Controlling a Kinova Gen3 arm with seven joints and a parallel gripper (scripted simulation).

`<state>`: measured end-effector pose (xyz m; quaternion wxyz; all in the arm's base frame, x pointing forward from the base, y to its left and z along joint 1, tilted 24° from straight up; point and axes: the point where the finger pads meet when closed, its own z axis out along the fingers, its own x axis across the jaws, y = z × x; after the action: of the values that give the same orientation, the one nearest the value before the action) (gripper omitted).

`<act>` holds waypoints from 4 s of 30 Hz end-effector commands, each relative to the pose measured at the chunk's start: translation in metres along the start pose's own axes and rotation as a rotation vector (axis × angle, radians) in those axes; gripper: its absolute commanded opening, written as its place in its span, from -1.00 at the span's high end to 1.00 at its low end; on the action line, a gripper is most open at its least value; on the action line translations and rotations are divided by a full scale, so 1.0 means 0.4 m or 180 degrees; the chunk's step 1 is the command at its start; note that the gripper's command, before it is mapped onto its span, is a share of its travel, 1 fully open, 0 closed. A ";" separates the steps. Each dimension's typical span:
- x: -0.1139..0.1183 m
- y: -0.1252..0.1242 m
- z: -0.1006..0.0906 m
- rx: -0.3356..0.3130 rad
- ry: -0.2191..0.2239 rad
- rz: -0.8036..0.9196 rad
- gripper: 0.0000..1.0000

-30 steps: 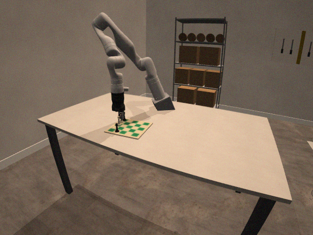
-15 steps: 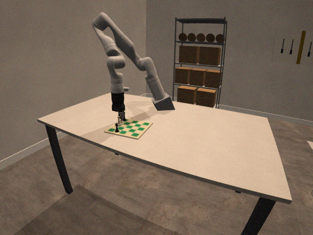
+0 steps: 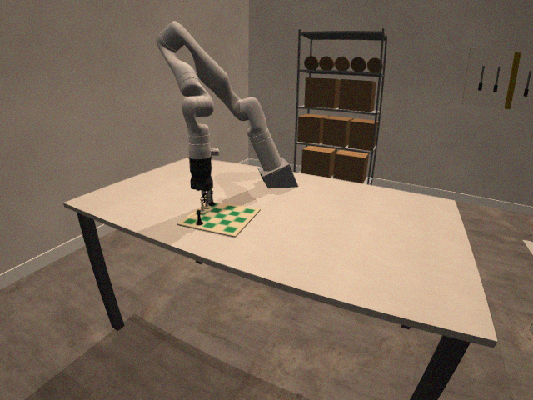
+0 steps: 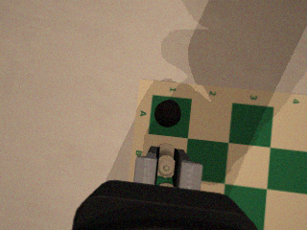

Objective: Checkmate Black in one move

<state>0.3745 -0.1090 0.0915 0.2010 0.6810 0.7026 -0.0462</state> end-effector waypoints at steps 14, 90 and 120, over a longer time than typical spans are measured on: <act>0.000 0.001 0.007 -0.0003 0.0000 -0.0001 1.00; 0.000 0.001 -0.077 -0.0003 0.0000 -0.0001 -0.58; 0.000 0.001 -0.218 -0.0003 0.0000 -0.0001 -1.00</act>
<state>0.3552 -0.0794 0.1707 0.2004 0.6810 0.7028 -0.0465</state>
